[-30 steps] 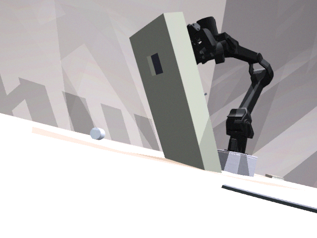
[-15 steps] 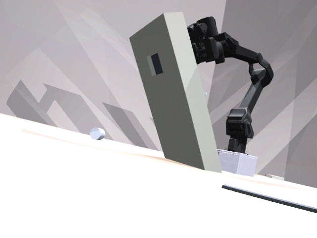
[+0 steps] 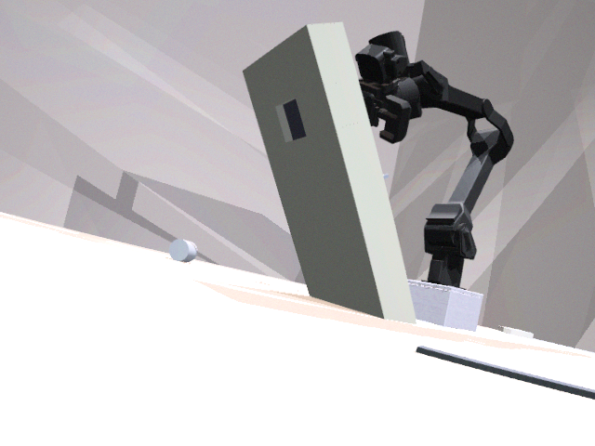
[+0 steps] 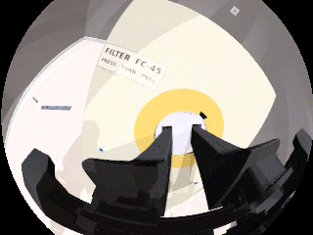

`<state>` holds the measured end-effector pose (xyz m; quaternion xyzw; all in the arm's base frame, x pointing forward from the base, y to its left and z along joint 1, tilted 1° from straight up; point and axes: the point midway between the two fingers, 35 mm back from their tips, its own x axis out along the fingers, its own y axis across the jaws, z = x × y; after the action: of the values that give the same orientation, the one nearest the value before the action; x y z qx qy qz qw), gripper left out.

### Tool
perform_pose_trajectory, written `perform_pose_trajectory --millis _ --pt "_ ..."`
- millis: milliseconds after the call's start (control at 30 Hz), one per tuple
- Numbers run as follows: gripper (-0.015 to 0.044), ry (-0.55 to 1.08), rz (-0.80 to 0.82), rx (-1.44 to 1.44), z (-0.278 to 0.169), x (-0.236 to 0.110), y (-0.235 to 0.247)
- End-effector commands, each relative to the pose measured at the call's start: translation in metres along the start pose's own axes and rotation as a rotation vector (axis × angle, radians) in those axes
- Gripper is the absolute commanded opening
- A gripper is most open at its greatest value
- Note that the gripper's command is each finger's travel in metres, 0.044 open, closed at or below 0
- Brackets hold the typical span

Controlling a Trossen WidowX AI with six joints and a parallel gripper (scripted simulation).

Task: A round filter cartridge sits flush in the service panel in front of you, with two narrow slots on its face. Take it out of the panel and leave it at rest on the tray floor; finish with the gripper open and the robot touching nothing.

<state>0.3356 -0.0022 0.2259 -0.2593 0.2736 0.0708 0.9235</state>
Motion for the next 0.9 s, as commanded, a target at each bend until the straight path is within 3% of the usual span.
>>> perform_pose_trajectory --millis 0,767,867 --pt "0.0 0.0 -0.002 -0.167 0.0004 0.0038 -0.0004" --pt "0.0 0.001 -0.002 -0.962 0.0004 0.0032 -0.0004" --pt "0.0 0.0 -0.002 -0.913 0.0003 0.0035 -0.0004"
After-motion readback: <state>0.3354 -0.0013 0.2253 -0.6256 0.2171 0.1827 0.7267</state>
